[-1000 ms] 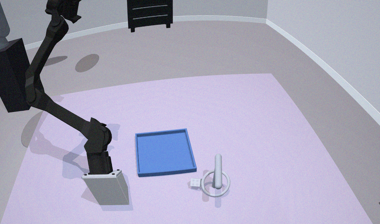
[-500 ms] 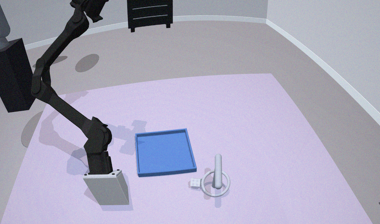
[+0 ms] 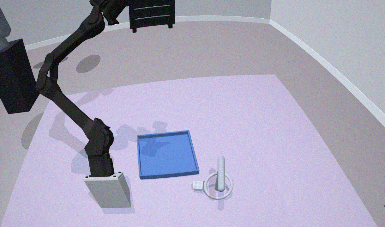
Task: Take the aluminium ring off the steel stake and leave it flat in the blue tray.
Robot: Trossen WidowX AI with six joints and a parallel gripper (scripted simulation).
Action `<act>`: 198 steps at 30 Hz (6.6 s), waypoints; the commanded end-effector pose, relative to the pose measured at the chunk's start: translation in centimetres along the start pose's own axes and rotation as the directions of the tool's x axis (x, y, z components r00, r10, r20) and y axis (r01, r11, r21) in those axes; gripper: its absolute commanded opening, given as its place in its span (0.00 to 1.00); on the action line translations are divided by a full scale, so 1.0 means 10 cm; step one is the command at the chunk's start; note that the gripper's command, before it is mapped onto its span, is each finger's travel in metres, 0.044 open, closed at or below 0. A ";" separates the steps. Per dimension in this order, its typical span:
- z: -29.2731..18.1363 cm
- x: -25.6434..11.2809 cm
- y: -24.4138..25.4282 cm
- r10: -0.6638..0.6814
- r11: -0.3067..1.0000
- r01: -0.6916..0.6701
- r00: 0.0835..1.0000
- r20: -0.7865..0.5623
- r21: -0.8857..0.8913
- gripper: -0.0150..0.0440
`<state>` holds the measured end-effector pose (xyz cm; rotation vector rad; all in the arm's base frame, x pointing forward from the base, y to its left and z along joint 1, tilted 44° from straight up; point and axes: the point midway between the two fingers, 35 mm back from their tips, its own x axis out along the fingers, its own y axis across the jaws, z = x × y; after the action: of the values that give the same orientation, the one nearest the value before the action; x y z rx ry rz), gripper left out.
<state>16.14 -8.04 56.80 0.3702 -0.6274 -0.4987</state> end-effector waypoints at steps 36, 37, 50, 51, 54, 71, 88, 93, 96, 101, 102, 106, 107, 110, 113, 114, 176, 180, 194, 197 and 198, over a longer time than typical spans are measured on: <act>-3.44 -0.08 -0.35 0.142 0.962 -0.267 0.663 -0.735 -0.055 0.59; -3.51 -0.11 -0.38 0.142 0.962 -0.268 0.645 -0.750 -0.048 0.59; -4.41 -0.82 -0.81 0.157 0.972 -0.222 0.348 -0.924 0.082 0.59; -4.47 -0.89 -0.85 0.160 0.973 -0.213 0.321 -0.934 0.093 0.59; -4.63 -1.10 -0.95 0.168 0.975 -0.182 0.241 -0.956 0.125 0.59; -5.10 -2.48 -1.31 0.242 0.970 0.013 -0.186 -0.952 0.244 0.59; -5.21 -2.87 -1.34 0.259 0.966 0.079 -0.295 -0.920 0.247 0.59; -5.29 -2.89 -1.32 0.259 0.966 0.079 -0.295 -0.920 0.247 0.59; -5.33 -2.91 -1.30 0.259 0.966 0.079 -0.295 -0.920 0.247 0.59; -5.40 -2.94 -1.28 0.259 0.966 0.079 -0.295 -0.920 0.247 0.59; -5.42 -2.94 -1.28 0.260 0.966 0.079 -0.295 -0.920 0.247 0.59; -5.48 -2.97 -1.26 0.260 0.966 0.080 -0.295 -0.919 0.248 0.59; -5.49 -2.97 -1.25 0.261 0.965 0.080 -0.295 -0.919 0.248 0.59; -5.53 -2.99 -1.24 0.261 0.965 0.080 -0.295 -0.919 0.249 0.59; -5.51 -3.00 -1.25 0.263 0.965 0.080 -0.299 -0.917 0.251 0.58; -5.51 -3.00 -1.25 0.263 0.965 0.080 -0.299 -0.917 0.251 0.57; -5.41 -2.75 -1.28 0.220 0.975 0.056 -0.366 -0.904 0.214 0.25; -5.41 -2.73 -1.27 0.208 0.977 0.048 -0.388 -0.898 0.206 0.25; -5.37 -2.66 -1.23 0.169 0.984 0.023 -0.461 -0.871 0.179 0.25; -5.36 -2.65 -1.22 0.162 0.985 0.018 -0.477 -0.864 0.174 0.25; -5.36 -2.65 -1.22 0.159 0.985 0.016 -0.482 -0.862 0.173 0.25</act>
<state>27.30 6.04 -1.76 0.7262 1.3079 0.2428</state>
